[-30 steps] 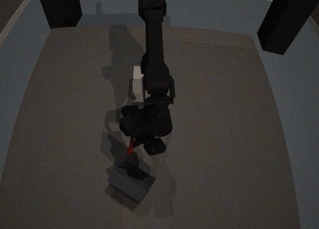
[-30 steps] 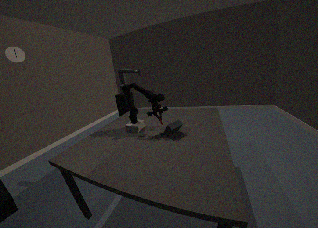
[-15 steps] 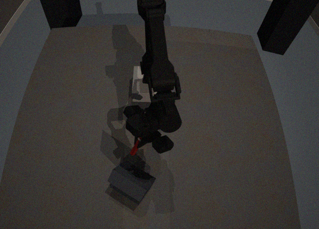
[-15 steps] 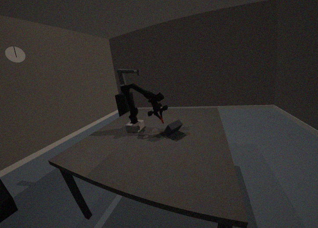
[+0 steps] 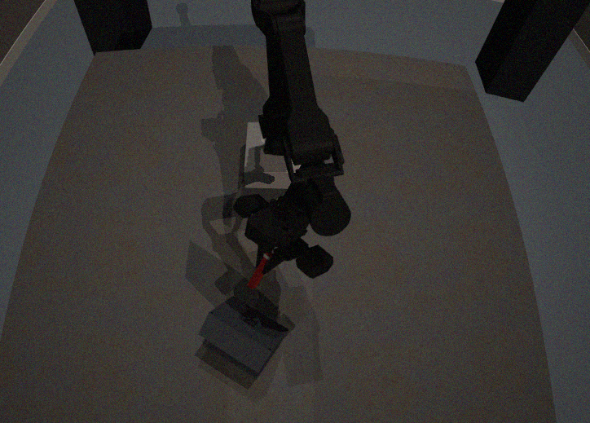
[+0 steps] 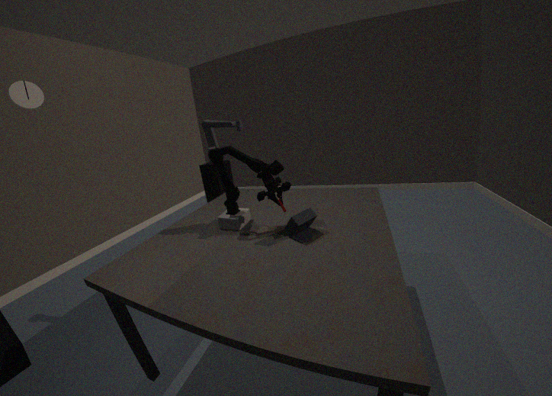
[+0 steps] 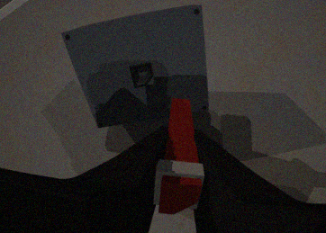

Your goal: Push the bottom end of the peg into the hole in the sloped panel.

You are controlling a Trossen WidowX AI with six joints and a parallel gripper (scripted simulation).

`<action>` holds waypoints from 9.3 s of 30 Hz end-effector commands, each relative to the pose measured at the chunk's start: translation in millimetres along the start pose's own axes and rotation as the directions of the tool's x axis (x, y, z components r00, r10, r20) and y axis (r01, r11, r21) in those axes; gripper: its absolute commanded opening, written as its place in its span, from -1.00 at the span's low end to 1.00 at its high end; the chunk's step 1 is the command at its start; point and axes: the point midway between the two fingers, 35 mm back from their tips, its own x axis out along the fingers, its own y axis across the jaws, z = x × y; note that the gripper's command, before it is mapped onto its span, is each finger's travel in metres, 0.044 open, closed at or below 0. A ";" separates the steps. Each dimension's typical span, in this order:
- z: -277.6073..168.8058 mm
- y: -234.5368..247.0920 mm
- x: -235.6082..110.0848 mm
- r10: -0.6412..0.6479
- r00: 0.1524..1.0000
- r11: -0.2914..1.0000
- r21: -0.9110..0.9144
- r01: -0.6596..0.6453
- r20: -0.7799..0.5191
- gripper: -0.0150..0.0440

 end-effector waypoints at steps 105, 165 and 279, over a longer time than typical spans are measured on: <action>-4.7 26.6 50.0 0.122 0.980 0.967 -0.240 -0.082 0.155 -0.49; 0.7 31.3 73.1 0.122 0.980 0.967 -0.240 -0.082 0.157 -0.49; -13.1 31.6 5.9 0.123 0.981 0.967 -0.241 -0.085 0.150 1.00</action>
